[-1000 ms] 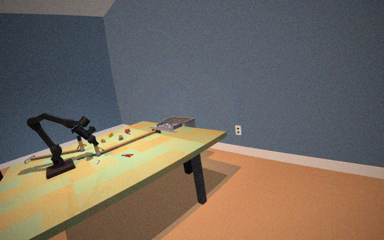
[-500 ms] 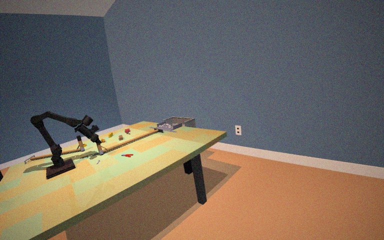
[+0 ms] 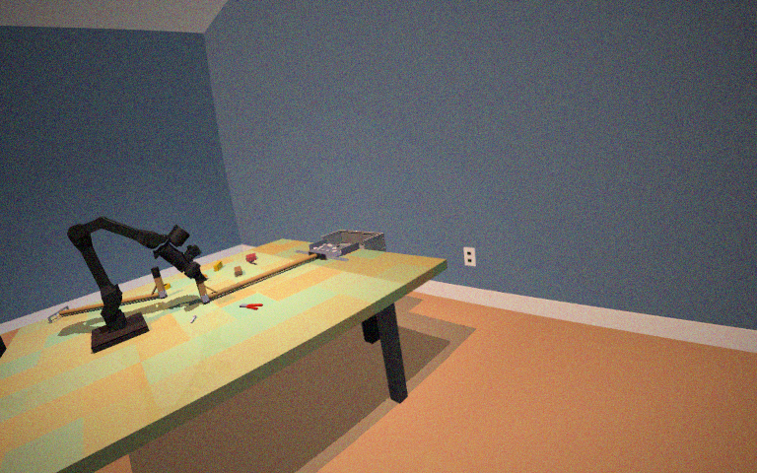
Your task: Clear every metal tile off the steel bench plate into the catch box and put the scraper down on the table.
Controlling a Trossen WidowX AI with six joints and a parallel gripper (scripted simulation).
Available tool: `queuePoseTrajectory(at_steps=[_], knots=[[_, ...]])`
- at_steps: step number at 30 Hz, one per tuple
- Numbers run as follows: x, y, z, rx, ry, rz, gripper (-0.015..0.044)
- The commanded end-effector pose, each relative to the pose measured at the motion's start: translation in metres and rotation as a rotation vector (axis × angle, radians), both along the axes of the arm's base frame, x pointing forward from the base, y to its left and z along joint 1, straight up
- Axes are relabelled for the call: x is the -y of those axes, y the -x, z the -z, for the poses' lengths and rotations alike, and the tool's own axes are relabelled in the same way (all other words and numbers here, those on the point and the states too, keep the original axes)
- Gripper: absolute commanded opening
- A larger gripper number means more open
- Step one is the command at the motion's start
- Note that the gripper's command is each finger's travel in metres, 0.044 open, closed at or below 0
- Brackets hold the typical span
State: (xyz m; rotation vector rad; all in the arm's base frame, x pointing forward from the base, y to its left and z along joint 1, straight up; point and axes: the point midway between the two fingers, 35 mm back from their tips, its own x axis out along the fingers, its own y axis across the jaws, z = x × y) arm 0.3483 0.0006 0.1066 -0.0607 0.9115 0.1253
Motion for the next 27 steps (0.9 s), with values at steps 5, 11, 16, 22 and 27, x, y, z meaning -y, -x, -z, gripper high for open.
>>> queuePoseTrajectory(at_steps=[5, 11, 16, 22, 27], knots=[[-0.001, -0.018, -0.006, 0.022, 0.002, 0.01, 0.0], [-0.003, -0.027, -0.005, 0.022, 0.003, 0.012, 0.0], [-0.005, -0.035, -0.004, 0.023, 0.003, 0.014, 0.0], [-0.01, -0.042, -0.002, 0.023, 0.003, 0.015, 0.0], [-0.011, -0.045, -0.002, 0.023, 0.003, 0.016, 0.0]])
